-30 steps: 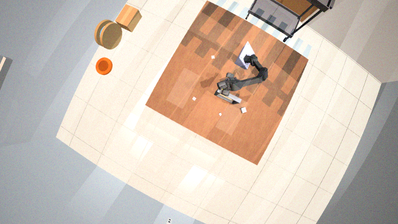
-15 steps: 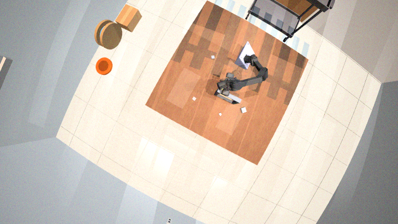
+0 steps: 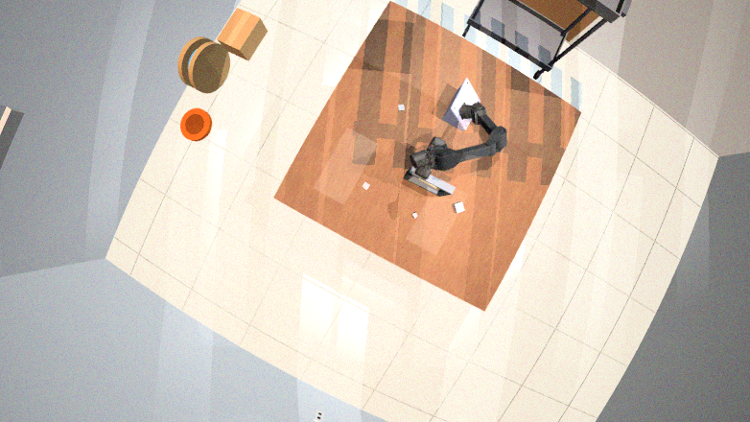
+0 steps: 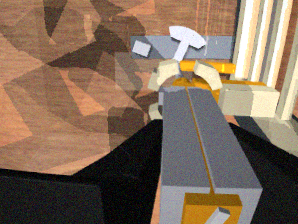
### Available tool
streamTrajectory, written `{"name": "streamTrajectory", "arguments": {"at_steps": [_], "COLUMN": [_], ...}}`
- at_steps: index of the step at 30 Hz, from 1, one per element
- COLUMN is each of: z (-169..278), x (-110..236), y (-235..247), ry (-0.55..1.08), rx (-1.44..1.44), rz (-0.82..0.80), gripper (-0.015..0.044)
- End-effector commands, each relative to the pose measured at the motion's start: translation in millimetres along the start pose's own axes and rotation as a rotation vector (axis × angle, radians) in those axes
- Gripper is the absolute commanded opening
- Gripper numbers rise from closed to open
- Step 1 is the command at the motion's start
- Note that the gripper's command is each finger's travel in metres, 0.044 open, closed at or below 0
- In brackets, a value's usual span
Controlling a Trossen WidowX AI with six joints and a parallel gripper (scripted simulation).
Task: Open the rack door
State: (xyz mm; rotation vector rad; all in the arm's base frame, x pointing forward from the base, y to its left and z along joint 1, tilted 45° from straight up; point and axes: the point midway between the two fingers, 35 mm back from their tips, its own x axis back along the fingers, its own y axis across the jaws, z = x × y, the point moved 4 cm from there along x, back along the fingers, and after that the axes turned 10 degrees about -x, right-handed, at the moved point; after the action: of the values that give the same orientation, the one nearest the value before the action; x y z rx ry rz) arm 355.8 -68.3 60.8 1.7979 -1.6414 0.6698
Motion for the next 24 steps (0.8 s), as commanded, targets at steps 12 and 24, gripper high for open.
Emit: {"name": "streamTrajectory", "arguments": {"at_steps": [12, 24], "z": [-7, -18], "x": [0, 0], "y": [25, 51], "ry": [-0.003, -0.003], "rx": [-0.343, -0.562], "rz": [-0.007, -0.009], "gripper": [0.0026, 0.0026]}}
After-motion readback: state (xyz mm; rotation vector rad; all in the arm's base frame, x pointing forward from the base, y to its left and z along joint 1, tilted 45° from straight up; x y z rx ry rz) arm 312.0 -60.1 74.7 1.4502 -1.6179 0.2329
